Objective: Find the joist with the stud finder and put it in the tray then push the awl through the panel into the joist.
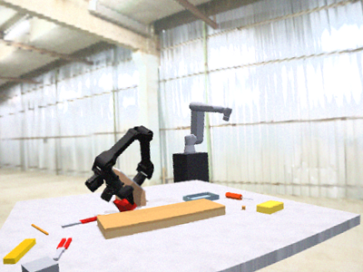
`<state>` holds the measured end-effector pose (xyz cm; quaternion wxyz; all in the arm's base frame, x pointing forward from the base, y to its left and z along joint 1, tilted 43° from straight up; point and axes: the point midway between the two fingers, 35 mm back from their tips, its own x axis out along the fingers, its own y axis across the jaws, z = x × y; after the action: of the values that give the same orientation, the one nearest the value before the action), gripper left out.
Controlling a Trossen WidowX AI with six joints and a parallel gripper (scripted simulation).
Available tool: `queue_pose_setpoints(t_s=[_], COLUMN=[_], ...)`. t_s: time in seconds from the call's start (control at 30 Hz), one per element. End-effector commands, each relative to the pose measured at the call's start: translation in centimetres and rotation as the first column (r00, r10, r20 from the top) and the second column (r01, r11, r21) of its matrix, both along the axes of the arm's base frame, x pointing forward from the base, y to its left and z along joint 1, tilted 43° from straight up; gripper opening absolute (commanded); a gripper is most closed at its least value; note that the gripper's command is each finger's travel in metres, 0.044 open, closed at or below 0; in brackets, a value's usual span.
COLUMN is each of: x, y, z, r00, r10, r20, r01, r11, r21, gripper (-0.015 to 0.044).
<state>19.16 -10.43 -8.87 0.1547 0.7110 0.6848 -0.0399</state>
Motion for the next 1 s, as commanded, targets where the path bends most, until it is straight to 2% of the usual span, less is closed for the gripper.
queue_pose_setpoints(t_s=[0.0, 0.97], x=[0.23, 0.27], y=[-0.37, -0.64], z=[-0.83, -0.95], r00=[1.0, 1.0], r10=[0.004, 0.004], r20=[0.007, 0.007], r01=[-0.004, -0.004], r11=[1.0, 1.0], r21=[-0.026, -0.026], gripper=[0.0379, 0.0379])
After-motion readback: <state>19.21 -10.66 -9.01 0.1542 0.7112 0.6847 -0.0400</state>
